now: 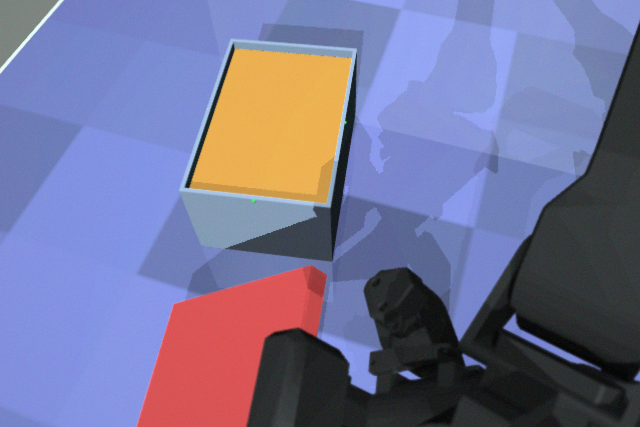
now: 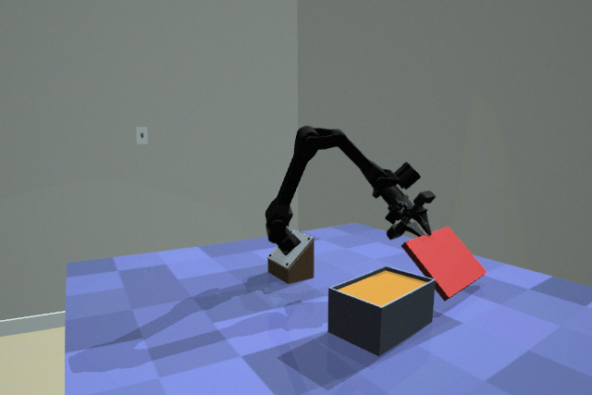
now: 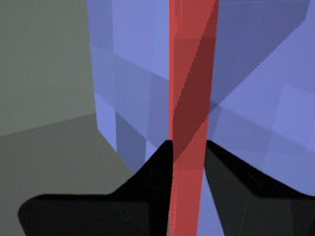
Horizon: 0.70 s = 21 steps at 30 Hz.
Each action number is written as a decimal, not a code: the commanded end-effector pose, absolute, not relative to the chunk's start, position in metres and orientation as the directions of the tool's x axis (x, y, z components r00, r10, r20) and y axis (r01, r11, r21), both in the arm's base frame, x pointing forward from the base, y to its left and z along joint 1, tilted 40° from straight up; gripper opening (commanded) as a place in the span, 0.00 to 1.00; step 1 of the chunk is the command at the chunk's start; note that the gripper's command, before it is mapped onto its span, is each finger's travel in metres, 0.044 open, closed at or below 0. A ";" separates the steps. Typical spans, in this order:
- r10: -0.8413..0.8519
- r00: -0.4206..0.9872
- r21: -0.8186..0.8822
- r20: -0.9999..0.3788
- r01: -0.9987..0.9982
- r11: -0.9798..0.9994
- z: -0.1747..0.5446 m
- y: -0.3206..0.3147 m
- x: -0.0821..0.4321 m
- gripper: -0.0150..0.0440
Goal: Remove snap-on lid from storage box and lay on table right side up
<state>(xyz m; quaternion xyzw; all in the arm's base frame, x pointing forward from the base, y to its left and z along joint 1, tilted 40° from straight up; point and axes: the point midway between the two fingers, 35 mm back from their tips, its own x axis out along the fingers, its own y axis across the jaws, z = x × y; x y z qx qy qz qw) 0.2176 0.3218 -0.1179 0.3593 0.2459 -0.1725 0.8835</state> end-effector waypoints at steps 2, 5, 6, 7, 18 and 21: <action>-0.128 0.821 0.549 -0.556 0.479 0.685 -0.120 0.319 0.218 0.25; -0.128 0.821 0.549 -0.556 0.479 0.685 -0.122 0.317 0.218 0.25; -0.128 0.821 0.549 -0.556 0.479 0.685 -0.123 0.317 0.219 0.25; -0.128 0.821 0.549 -0.556 0.479 0.685 -0.123 0.316 0.219 0.25; -0.129 0.821 0.549 -0.556 0.479 0.685 -0.130 0.311 0.220 0.25; -0.129 0.821 0.549 -0.556 0.479 0.685 -0.132 0.309 0.221 0.25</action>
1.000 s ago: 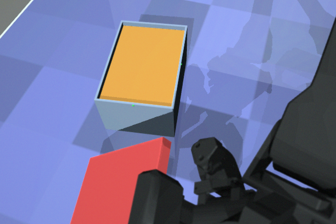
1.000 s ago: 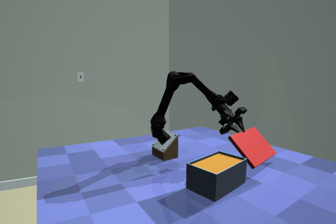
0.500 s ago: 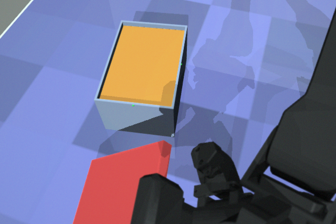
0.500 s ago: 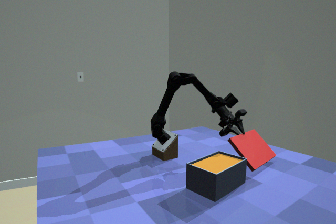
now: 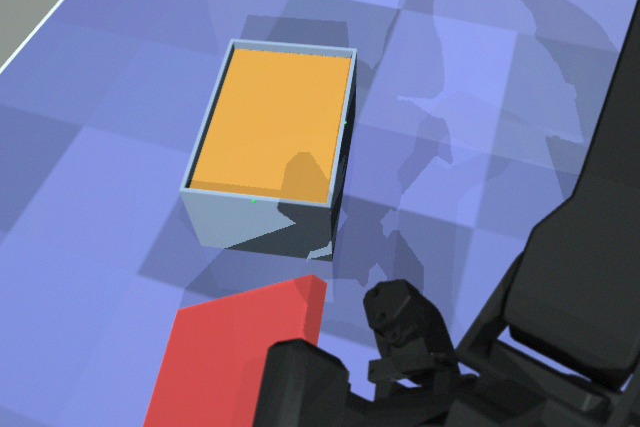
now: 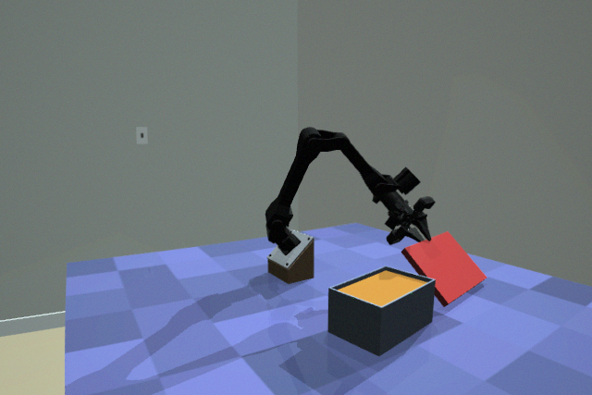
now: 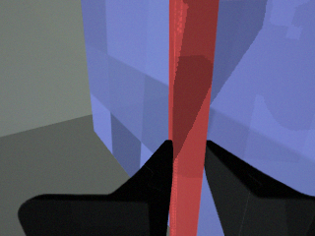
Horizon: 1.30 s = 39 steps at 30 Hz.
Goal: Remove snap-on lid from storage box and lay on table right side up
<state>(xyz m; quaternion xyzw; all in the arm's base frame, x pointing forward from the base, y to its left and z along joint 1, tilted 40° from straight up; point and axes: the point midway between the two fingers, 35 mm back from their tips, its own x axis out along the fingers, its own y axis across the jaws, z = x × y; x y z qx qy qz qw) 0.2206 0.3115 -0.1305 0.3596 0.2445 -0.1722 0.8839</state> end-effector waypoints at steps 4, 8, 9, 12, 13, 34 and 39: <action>-0.129 0.821 0.549 -0.556 0.479 0.685 -0.134 0.307 0.221 0.25; -0.129 0.821 0.549 -0.556 0.479 0.685 -0.137 0.305 0.222 0.25; -0.129 0.821 0.549 -0.556 0.479 0.685 -0.137 0.305 0.222 0.25; -0.129 0.821 0.549 -0.556 0.479 0.685 -0.139 0.303 0.222 0.25; -0.129 0.821 0.549 -0.556 0.479 0.685 -0.140 0.303 0.222 0.25; -0.129 0.822 0.549 -0.555 0.479 0.685 -0.153 0.292 0.225 0.25; -0.129 0.822 0.549 -0.555 0.478 0.685 -0.156 0.290 0.226 0.25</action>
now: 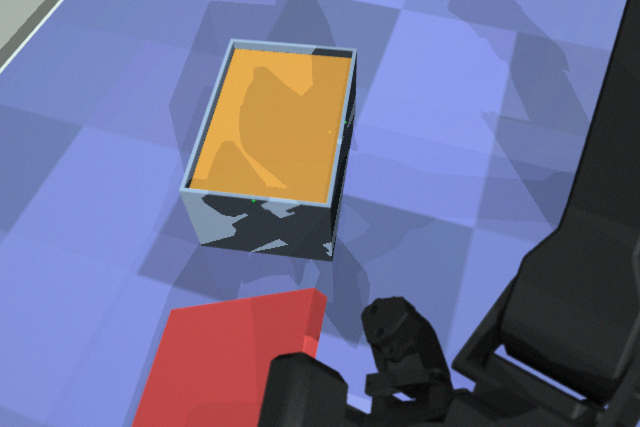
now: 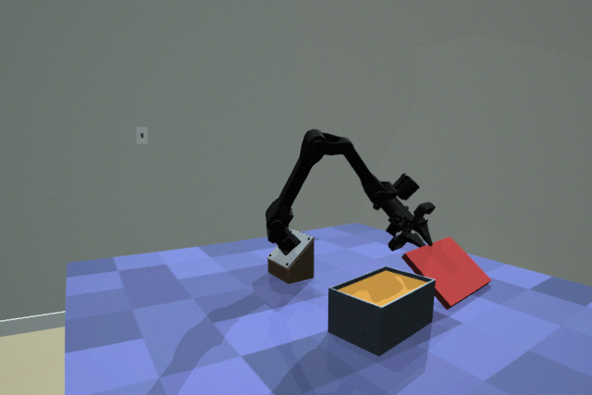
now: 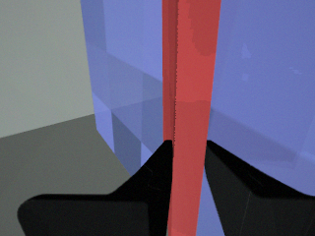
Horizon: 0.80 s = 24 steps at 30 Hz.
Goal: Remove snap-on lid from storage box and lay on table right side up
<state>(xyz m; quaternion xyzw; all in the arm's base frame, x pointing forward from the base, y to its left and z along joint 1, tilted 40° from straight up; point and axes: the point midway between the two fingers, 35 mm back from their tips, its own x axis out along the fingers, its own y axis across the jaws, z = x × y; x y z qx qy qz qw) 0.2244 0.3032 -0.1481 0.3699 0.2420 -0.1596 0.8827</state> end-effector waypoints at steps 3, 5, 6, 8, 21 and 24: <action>-0.129 0.822 0.549 -0.555 0.478 0.685 -0.158 0.288 0.226 0.25; -0.129 0.822 0.549 -0.555 0.478 0.685 -0.159 0.287 0.226 0.25; -0.129 0.822 0.549 -0.555 0.478 0.685 -0.160 0.287 0.227 0.25; -0.129 0.822 0.549 -0.555 0.478 0.686 -0.161 0.286 0.227 0.25; -0.129 0.822 0.549 -0.555 0.478 0.686 -0.169 0.279 0.229 0.25; -0.129 0.822 0.549 -0.555 0.478 0.686 -0.171 0.278 0.229 0.25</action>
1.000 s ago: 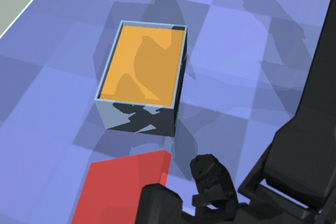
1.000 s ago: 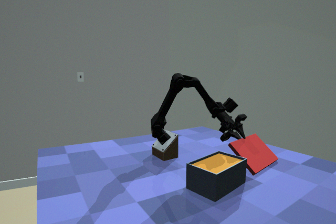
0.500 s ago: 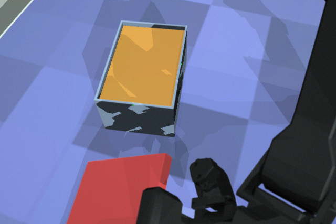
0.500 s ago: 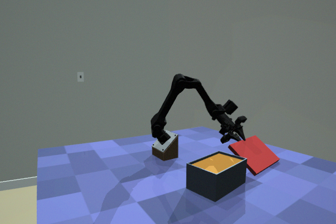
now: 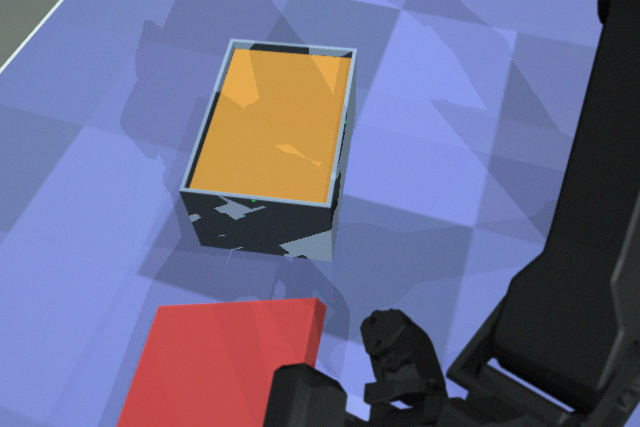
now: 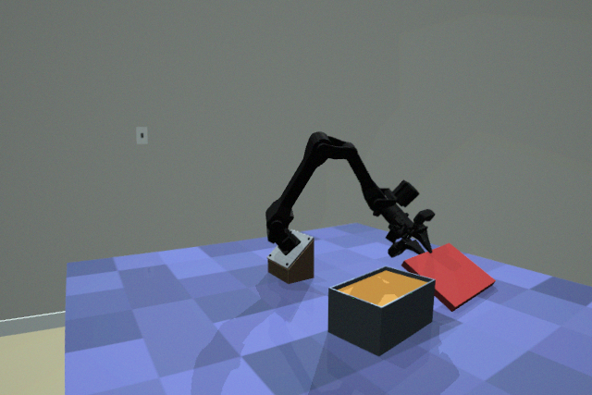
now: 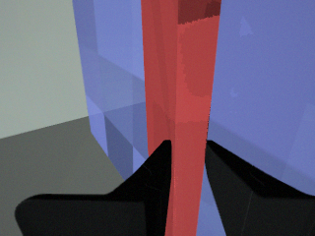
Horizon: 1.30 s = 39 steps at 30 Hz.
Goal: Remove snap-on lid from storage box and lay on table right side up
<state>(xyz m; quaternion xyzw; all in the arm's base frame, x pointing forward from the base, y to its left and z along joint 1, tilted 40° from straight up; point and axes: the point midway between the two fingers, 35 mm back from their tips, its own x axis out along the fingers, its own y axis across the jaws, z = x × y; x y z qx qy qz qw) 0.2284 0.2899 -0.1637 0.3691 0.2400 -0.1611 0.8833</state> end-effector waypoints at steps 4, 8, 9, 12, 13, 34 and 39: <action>-0.129 0.822 0.549 -0.555 0.478 0.686 -0.173 0.276 0.230 0.25; -0.129 0.822 0.549 -0.555 0.478 0.686 -0.176 0.274 0.230 0.25; -0.129 0.822 0.549 -0.555 0.478 0.686 -0.177 0.273 0.230 0.25; -0.129 0.822 0.549 -0.555 0.478 0.686 -0.178 0.272 0.231 0.25; -0.129 0.822 0.549 -0.554 0.478 0.686 -0.179 0.271 0.231 0.25; -0.129 0.822 0.549 -0.554 0.478 0.686 -0.179 0.276 0.233 0.70; -0.129 0.822 0.549 -0.555 0.478 0.686 -0.179 0.271 0.227 0.85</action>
